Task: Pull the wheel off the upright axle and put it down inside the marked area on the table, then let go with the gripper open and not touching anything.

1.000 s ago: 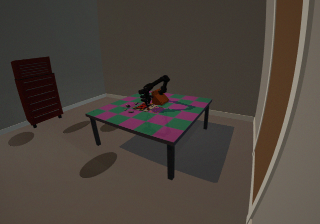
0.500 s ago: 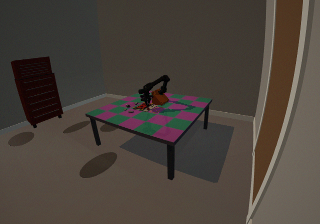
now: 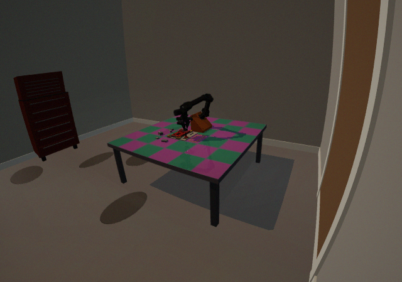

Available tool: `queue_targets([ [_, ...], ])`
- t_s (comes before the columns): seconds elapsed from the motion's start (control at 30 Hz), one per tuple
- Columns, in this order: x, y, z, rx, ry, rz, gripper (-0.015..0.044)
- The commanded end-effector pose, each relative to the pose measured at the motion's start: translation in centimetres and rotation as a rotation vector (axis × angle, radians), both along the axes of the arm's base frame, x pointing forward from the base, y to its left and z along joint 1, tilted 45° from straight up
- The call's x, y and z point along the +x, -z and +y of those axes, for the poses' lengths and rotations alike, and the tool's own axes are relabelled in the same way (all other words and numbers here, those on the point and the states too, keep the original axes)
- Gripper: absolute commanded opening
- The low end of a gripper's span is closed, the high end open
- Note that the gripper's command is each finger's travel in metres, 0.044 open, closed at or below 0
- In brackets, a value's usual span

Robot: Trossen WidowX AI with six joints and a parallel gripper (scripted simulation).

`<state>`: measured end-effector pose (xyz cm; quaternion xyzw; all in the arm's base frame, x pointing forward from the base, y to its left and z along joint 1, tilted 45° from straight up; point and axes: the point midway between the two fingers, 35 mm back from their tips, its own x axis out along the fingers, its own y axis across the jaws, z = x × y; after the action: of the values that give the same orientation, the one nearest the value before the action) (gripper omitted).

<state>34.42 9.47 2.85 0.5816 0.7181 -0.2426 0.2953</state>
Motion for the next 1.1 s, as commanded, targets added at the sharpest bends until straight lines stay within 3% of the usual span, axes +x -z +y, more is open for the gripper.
queue_targets([
  [0.0,0.2,-1.0,-1.0,-0.003,-0.002,-0.016,0.0],
  [0.8,-6.2,-7.7,4.7,0.001,-0.002,-0.012,0.0],
  [1.07,-6.5,-7.5,5.2,0.001,-0.002,-0.012,0.0],
])
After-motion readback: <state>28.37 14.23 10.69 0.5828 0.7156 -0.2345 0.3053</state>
